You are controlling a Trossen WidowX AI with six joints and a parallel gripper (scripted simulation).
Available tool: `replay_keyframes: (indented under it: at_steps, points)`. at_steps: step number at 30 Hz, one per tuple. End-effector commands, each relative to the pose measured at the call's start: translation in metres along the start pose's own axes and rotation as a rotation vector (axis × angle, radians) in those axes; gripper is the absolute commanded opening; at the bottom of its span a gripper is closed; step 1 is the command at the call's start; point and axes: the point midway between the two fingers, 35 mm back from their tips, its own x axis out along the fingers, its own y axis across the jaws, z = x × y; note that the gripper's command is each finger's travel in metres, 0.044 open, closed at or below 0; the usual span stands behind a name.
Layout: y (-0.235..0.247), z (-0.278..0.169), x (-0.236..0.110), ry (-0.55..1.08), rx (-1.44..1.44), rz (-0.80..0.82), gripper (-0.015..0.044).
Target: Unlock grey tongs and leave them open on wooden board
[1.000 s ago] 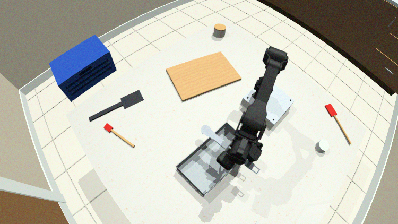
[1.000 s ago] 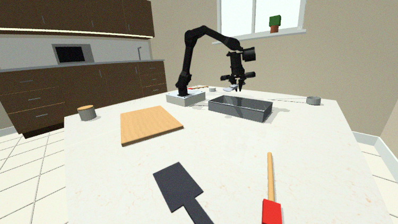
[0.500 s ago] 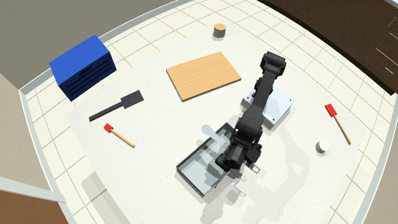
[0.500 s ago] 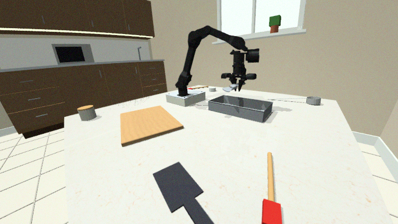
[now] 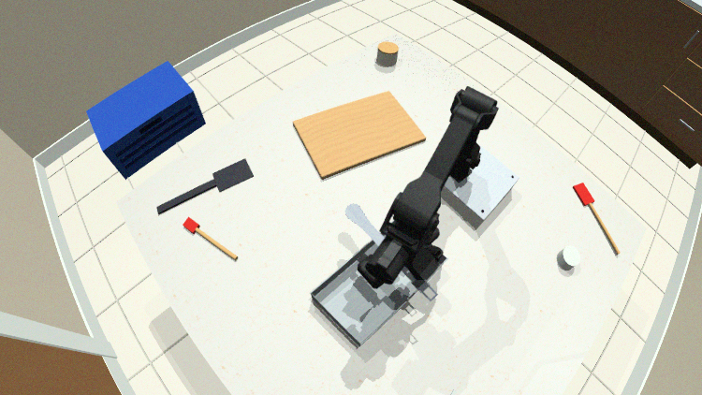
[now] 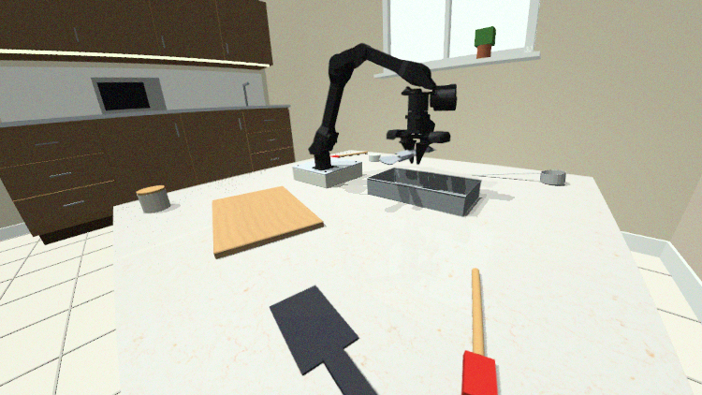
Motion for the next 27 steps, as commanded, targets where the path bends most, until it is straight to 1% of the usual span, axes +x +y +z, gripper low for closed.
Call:
replay_keyframes:
  at_steps: [1,15,27]
  points:
    - [-0.004,-0.026,-0.007,-0.003,0.087,-0.01,-0.015]
    - [-0.005,-0.112,-0.015,0.005,0.367,-0.007,-0.015]
    - [0.008,-0.183,-0.023,0.009,0.615,-0.008,-0.015]
